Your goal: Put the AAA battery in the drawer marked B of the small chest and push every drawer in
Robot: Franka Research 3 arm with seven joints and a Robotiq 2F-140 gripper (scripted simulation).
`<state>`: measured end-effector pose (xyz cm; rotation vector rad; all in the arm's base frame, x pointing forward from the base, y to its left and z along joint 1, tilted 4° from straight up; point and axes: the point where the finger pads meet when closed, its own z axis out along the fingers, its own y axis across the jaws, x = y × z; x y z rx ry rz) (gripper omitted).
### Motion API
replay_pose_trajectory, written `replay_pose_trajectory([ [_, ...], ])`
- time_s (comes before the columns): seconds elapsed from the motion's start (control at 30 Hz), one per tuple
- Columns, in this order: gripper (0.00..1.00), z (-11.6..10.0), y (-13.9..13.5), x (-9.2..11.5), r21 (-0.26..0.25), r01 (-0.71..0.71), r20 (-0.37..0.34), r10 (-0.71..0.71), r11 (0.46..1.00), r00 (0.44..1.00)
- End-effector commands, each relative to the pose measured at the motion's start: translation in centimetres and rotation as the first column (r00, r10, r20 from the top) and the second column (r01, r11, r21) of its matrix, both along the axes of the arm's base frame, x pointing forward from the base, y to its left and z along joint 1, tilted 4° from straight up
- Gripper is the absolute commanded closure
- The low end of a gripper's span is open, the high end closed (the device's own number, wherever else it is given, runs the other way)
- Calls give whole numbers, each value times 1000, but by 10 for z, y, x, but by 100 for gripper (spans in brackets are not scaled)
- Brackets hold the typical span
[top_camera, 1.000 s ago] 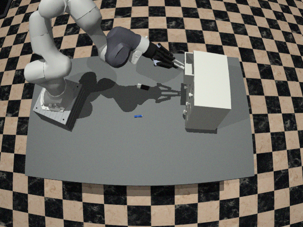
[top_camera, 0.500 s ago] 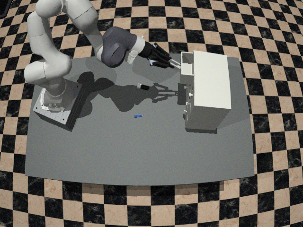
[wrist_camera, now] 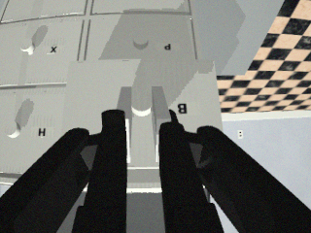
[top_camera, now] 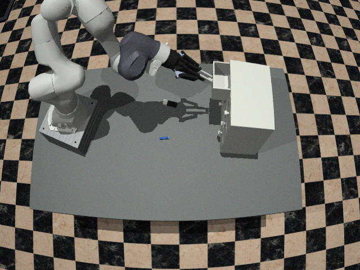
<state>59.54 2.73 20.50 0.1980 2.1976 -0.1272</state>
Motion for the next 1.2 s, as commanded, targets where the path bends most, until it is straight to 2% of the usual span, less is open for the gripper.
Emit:
replay_pose_trajectory([
  [0.0, 92, 1, 0, -1, 3, 4, 4, -4, 1000, 1000],
  [0.73, 92, 1, 0, -2, 3, 4, 4, -4, 1000, 1000],
  [1.03, 80, 1, 0, -2, 3, 4, 4, -4, 1000, 1000],
  [1.17, 80, 1, 0, -2, 3, 4, 4, -4, 1000, 1000],
])
